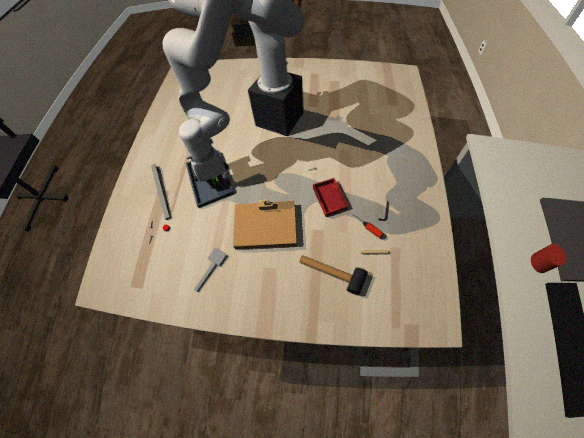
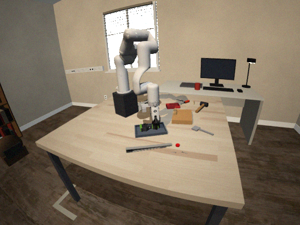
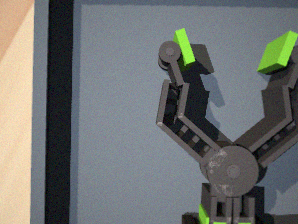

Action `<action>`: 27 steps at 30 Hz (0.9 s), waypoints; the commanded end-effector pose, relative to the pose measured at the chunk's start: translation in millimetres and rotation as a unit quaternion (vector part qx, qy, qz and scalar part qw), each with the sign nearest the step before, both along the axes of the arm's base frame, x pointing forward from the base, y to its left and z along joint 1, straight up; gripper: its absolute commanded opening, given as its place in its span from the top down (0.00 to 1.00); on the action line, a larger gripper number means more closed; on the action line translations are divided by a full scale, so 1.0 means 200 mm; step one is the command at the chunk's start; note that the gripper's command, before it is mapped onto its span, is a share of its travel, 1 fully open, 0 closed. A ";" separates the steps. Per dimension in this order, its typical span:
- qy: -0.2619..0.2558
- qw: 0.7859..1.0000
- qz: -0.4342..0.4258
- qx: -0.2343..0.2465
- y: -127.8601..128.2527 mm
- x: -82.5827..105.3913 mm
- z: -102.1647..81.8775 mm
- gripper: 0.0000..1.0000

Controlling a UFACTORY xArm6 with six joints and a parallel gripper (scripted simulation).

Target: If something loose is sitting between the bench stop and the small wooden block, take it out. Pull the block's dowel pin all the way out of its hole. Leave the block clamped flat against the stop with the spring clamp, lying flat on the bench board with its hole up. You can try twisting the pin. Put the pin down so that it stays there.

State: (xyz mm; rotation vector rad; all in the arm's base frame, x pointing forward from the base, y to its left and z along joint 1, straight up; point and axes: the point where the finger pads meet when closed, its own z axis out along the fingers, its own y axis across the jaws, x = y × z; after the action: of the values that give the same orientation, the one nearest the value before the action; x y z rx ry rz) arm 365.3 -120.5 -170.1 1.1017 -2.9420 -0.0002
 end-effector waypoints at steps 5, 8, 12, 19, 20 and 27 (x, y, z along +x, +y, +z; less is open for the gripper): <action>-0.002 1.000 0.000 -0.001 0.00 0.01 0.00 0.73; -0.002 1.000 0.000 -0.001 0.00 0.01 0.00 0.73; -0.002 1.000 0.000 -0.001 0.00 0.01 0.00 0.73; -0.002 1.000 0.000 -0.001 0.00 0.01 0.01 0.73; -0.002 1.000 0.000 -0.001 0.00 0.01 0.02 0.73; -0.002 1.000 0.000 -0.001 0.00 0.01 0.04 0.73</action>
State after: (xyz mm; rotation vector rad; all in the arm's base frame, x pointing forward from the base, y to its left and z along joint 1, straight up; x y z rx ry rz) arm 365.5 -120.5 -163.1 1.1018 -2.9424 0.0004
